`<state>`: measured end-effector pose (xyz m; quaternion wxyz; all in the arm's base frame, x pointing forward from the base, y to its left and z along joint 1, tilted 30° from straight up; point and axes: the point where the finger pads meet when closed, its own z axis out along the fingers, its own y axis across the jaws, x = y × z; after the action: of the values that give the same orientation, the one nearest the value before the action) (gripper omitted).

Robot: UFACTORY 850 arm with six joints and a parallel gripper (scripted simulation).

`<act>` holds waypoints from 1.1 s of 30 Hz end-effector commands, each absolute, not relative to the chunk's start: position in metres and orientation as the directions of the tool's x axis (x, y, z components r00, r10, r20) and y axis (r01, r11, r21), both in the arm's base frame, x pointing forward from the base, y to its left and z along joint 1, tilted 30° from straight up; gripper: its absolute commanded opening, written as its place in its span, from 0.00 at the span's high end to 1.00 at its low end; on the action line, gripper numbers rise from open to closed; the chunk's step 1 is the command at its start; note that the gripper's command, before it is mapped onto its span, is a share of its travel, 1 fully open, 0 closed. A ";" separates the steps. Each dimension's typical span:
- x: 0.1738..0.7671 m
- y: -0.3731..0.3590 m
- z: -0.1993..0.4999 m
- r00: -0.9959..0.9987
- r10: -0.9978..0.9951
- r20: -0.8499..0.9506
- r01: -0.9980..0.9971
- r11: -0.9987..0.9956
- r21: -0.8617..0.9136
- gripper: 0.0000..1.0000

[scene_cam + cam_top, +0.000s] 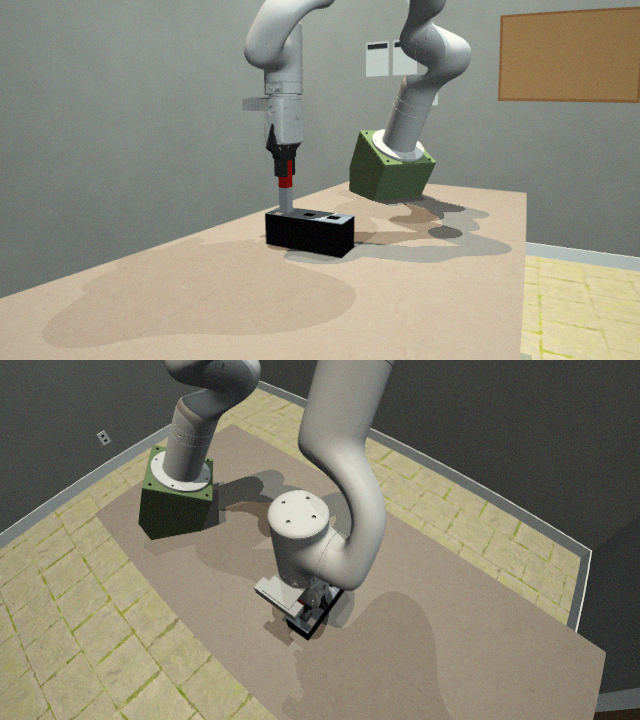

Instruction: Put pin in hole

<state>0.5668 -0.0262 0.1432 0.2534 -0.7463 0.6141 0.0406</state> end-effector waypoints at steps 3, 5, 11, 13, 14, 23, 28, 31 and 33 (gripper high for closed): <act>0.568 -0.026 0.144 0.243 -0.896 -0.371 -0.937 -0.117 -0.330 1.00; 0.568 -0.026 0.144 0.243 -0.896 -0.371 -0.937 -0.117 -0.330 1.00; 0.567 -0.027 0.144 0.243 -0.896 -0.371 -0.937 -0.117 -0.330 1.00; 0.567 -0.027 0.144 0.243 -0.896 -0.371 -0.937 -0.117 -0.330 1.00; 0.567 -0.027 0.144 0.243 -0.896 -0.371 -0.937 -0.117 -0.330 1.00; 0.567 -0.027 0.144 0.243 -0.896 -0.371 -0.937 -0.117 -0.330 1.00; 0.568 -0.025 0.140 0.243 -0.896 -0.371 -0.937 -0.117 -0.330 1.00; 0.568 -0.025 0.140 0.243 -0.896 -0.371 -0.937 -0.117 -0.330 1.00; 0.568 -0.025 0.140 0.243 -0.896 -0.371 -0.937 -0.117 -0.330 1.00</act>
<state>0.5670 -0.0249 0.1396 0.2534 -0.7463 0.6141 0.0406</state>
